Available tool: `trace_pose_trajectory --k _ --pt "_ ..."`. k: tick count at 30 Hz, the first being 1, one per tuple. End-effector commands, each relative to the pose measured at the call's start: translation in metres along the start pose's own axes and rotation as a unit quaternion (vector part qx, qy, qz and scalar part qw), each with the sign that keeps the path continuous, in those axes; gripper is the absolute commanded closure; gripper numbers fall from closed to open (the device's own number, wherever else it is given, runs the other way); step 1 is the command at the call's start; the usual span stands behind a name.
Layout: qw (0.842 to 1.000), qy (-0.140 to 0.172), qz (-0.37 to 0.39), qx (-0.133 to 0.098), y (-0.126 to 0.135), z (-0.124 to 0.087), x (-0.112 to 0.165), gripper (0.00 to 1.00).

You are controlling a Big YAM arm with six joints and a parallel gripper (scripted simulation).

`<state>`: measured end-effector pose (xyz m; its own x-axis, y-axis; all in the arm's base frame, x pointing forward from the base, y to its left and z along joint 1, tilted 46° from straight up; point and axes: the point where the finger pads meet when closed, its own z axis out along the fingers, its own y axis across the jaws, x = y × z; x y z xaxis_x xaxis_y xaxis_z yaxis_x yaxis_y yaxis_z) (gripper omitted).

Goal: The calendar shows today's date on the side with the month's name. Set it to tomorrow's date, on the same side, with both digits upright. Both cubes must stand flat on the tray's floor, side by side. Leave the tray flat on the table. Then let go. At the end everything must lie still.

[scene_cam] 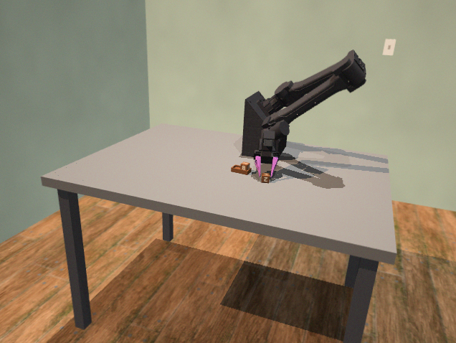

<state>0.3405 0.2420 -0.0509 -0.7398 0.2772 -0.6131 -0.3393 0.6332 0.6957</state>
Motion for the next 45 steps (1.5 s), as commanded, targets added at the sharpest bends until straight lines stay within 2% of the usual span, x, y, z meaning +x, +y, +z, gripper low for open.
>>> trace_pose_trajectory --k 1,31,32,45 --pt "1.0 -0.012 -0.005 -0.013 0.0083 0.0045 -0.0069 0.55" --pt "1.0 -0.012 -0.005 -0.013 0.0083 0.0045 -0.0069 0.55" --pt "1.0 -0.012 -0.005 -0.013 0.0083 0.0045 -0.0069 0.74" --pt "1.0 -0.012 -0.006 -0.013 0.0083 0.0045 -0.0069 0.74"
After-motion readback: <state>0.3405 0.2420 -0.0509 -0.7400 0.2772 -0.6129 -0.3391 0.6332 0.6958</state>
